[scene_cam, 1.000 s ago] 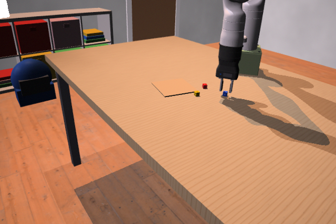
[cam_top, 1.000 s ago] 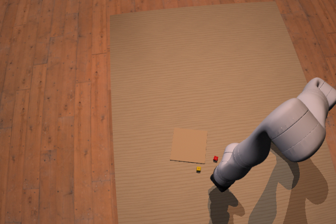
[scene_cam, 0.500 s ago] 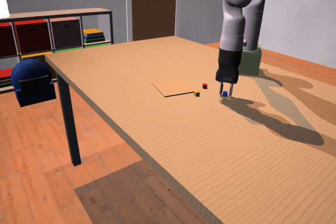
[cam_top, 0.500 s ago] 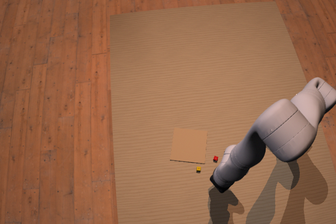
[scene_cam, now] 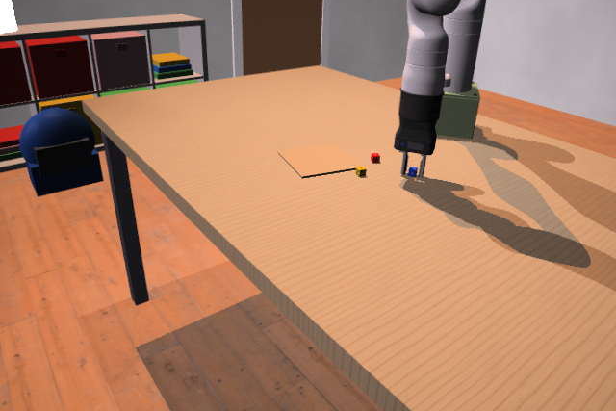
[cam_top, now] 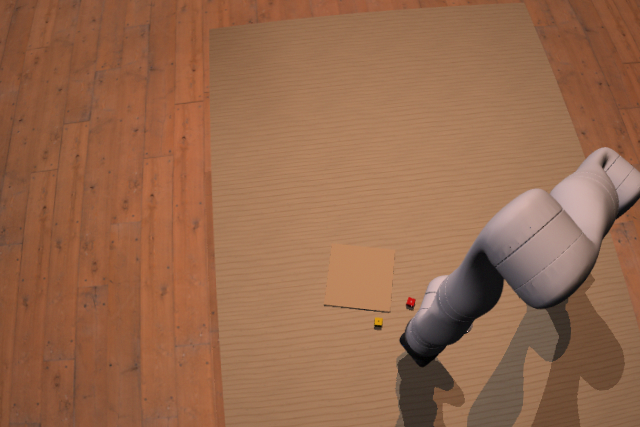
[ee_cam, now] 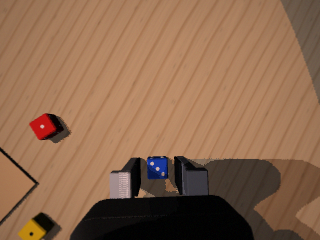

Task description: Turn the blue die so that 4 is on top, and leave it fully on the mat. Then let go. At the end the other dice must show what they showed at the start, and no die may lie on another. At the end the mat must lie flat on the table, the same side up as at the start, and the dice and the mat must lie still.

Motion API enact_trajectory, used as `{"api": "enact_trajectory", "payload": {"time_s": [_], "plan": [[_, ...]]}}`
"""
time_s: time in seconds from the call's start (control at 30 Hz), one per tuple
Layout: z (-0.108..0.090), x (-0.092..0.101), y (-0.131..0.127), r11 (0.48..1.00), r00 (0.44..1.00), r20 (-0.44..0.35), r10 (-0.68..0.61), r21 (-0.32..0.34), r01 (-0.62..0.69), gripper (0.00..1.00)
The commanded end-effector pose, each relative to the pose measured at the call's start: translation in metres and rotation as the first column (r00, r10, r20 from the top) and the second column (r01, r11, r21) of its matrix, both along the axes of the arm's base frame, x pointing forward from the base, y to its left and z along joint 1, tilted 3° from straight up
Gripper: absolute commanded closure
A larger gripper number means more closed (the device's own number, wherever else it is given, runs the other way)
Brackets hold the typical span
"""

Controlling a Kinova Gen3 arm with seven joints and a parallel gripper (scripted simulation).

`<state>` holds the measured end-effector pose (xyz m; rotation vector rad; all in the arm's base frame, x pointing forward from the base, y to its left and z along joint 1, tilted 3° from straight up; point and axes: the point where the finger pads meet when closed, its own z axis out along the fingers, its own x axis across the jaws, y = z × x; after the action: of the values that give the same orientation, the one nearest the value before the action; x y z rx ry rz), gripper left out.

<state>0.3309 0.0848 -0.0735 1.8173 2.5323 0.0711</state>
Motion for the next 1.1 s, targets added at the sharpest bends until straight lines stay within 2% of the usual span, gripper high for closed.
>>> {"api": "enact_trajectory", "payload": {"time_s": [0.0, 0.87, 0.9, 1.07], "plan": [[0.0004, 0.0005, 0.0001, 1.000, 1.000, 0.001, 0.000, 0.000, 0.000, 0.36], [0.0004, 0.0005, 0.0001, 1.000, 1.000, 0.001, 0.000, 0.000, 0.000, 0.36], [0.0004, 0.0005, 0.0001, 1.000, 1.000, 0.001, 0.000, 0.000, 0.000, 0.66], [0.0004, 0.0005, 0.0001, 1.000, 1.000, 0.001, 0.000, 0.000, 0.000, 0.66]]}}
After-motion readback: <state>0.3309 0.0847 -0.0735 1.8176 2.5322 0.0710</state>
